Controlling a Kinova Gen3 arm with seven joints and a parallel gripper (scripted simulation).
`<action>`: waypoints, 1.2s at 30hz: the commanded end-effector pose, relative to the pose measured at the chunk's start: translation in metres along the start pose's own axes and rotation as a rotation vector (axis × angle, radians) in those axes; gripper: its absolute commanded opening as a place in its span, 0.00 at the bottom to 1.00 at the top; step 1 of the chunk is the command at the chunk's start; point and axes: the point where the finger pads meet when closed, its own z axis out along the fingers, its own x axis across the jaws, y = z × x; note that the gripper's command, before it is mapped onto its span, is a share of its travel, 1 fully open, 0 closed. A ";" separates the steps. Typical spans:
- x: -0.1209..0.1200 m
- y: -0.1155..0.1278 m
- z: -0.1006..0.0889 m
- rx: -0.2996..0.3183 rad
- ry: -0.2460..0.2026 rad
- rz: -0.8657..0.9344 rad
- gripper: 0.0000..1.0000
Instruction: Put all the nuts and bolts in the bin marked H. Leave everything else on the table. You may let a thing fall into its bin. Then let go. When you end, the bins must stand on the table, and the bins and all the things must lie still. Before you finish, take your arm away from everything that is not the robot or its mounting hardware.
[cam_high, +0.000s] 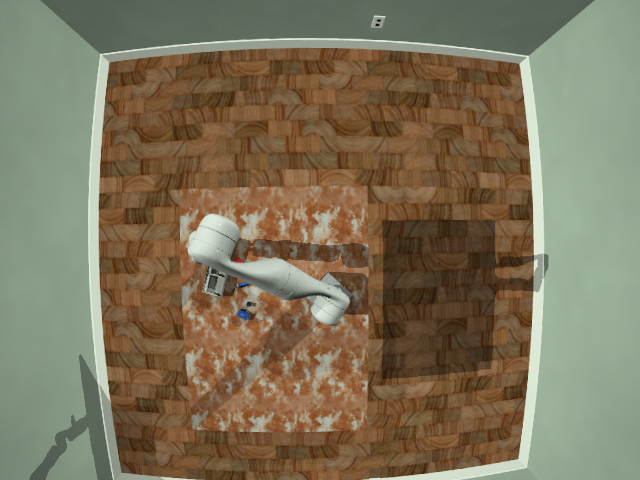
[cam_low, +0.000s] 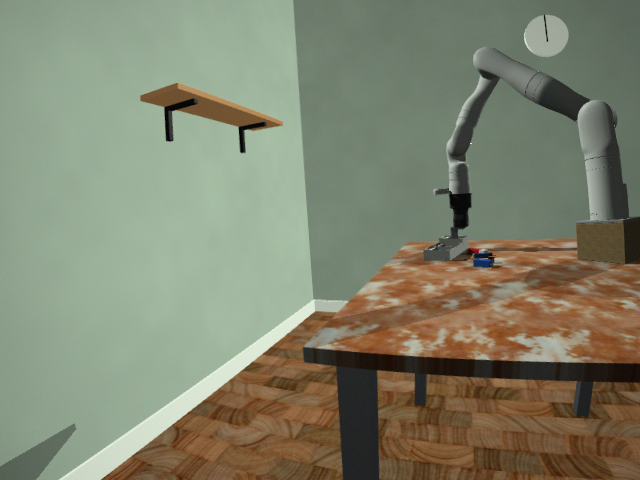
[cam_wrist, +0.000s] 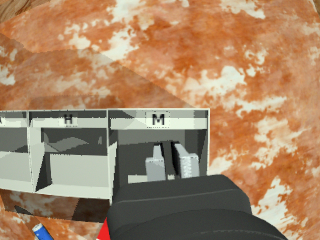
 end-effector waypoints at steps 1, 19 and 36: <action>-0.001 -0.001 0.000 0.001 0.000 -0.002 0.31; -0.001 -0.001 0.000 0.001 0.000 -0.002 0.31; -0.002 0.001 -0.013 -0.003 -0.002 -0.004 0.31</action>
